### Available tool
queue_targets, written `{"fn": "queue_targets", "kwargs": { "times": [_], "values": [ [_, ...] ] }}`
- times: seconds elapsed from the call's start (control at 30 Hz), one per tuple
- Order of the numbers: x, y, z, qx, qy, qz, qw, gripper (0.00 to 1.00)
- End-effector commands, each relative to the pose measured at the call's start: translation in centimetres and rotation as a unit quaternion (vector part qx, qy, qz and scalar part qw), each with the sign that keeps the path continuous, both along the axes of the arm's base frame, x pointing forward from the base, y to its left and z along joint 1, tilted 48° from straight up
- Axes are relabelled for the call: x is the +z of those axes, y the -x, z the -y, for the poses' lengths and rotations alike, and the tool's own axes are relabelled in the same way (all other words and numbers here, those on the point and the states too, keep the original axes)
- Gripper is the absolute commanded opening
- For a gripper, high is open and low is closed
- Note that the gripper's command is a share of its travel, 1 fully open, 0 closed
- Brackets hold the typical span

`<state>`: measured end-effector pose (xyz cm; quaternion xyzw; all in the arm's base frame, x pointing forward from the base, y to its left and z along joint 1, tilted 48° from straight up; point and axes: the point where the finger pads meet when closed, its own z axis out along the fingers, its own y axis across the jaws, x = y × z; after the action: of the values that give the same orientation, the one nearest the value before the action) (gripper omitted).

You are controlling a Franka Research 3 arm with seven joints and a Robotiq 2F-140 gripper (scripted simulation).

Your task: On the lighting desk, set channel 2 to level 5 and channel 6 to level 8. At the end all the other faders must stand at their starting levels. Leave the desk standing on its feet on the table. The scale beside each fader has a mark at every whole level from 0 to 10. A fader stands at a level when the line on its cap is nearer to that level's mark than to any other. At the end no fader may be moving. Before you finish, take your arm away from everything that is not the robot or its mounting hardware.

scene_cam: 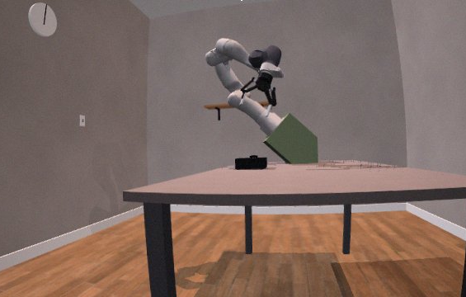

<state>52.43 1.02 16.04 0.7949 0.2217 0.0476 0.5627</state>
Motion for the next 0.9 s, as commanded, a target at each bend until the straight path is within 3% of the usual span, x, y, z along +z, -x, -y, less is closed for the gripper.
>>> {"fn": "queue_targets", "kwargs": {
  "times": [0.0,0.23,0.87],
  "values": [
    [-2.9,1.5,5.6,-0.085,-0.102,0.043,0.99,1.0],
    [-5.8,3.8,10.1,-0.188,-0.212,0.095,0.954,1.0],
    [-5.9,3.8,10.1,-0.189,-0.212,0.096,0.954,1.0]
  ]
}}
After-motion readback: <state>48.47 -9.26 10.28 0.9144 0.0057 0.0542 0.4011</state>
